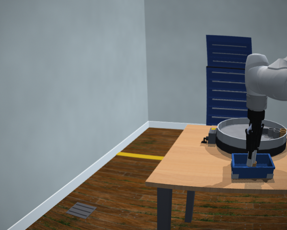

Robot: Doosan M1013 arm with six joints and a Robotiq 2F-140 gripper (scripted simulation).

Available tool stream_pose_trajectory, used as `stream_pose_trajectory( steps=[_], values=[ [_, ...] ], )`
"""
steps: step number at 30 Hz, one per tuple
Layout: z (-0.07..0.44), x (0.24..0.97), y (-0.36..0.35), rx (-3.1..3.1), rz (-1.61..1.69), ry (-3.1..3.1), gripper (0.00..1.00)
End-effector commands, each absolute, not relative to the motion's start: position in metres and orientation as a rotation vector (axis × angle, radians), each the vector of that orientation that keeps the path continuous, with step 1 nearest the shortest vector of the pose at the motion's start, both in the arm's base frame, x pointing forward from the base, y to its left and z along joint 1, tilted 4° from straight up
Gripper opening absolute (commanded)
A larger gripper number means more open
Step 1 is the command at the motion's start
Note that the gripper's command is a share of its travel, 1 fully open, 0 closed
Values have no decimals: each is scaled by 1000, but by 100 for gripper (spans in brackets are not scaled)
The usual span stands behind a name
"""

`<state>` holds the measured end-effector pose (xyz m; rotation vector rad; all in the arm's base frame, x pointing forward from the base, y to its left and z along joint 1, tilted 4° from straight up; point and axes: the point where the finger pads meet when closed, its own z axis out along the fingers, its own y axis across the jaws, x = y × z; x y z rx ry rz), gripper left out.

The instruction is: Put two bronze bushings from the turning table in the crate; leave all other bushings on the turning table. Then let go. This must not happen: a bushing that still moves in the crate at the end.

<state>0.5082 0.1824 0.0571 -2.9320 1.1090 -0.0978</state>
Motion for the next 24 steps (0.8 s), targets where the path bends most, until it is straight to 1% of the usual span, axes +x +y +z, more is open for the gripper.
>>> stream_pose_trajectory(
  steps=[1,16,24],
  values=[
    [54,508,179,-2933,-99,1113,10],
    [56,508,179,-2933,-99,1113,10],
    [78,507,179,-2933,-99,1113,10]
  ],
)
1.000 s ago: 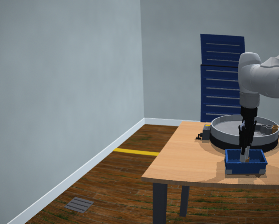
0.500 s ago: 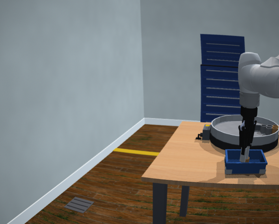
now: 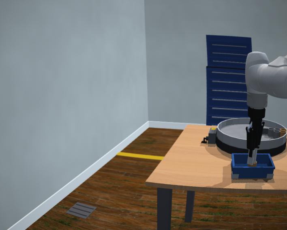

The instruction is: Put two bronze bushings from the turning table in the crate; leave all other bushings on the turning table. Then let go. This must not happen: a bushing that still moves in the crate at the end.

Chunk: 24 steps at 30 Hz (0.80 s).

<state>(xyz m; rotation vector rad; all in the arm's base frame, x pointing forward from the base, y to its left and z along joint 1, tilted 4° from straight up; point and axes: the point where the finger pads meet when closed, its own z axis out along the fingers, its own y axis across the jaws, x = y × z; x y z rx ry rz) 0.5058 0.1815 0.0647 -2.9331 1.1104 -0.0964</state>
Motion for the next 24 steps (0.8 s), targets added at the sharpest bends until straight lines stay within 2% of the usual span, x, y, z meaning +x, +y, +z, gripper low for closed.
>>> stream_pose_trajectory(
  steps=[1,15,24],
  values=[
    [83,506,179,-2933,-99,1113,10],
    [133,503,180,-2933,-99,1113,10],
    [140,503,180,-2933,-99,1113,10]
  ],
)
